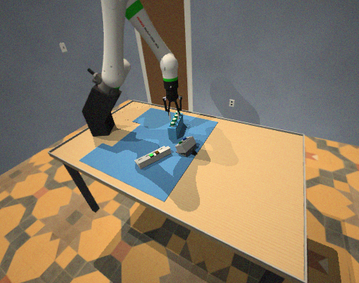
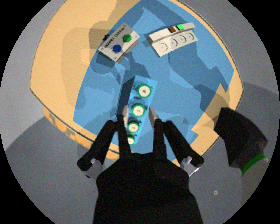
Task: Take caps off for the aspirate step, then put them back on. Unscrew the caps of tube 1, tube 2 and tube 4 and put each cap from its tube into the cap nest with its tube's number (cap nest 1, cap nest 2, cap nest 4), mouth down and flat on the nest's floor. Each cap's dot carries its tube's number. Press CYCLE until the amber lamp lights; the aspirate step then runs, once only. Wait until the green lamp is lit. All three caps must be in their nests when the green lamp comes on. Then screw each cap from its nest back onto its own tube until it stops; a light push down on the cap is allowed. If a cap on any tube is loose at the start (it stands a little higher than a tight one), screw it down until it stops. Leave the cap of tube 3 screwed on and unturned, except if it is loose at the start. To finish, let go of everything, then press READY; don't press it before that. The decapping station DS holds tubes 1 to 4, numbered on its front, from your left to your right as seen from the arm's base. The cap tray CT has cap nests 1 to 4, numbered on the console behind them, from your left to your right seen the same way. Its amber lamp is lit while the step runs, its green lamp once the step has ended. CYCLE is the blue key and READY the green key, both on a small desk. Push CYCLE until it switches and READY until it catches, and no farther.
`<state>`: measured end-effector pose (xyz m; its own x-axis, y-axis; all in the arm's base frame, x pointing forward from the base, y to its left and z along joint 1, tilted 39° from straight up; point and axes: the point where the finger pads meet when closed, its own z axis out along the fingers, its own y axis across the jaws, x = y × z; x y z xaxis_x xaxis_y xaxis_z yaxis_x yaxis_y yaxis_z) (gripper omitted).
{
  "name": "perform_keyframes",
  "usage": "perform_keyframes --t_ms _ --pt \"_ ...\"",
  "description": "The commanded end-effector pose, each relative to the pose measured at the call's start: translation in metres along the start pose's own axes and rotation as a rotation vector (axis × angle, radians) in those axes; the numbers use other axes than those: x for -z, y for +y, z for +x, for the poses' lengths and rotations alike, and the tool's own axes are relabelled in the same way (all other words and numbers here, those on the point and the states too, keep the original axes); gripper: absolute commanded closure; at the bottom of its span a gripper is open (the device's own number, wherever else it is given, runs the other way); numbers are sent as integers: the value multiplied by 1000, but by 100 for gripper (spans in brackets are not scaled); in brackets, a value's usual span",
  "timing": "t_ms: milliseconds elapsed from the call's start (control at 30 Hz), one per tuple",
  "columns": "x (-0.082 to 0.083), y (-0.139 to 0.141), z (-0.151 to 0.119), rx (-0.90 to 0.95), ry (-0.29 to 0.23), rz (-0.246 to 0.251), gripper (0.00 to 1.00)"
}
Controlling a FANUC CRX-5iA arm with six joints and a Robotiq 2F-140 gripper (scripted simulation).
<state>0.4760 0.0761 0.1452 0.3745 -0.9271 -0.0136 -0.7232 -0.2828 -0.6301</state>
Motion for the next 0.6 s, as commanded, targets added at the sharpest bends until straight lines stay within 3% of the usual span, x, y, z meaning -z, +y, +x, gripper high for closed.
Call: perform_keyframes --t_ms 0,567 --pt "-1 0 0 0 0 0 65" --pt "-8 0 0 0 0 0 65"
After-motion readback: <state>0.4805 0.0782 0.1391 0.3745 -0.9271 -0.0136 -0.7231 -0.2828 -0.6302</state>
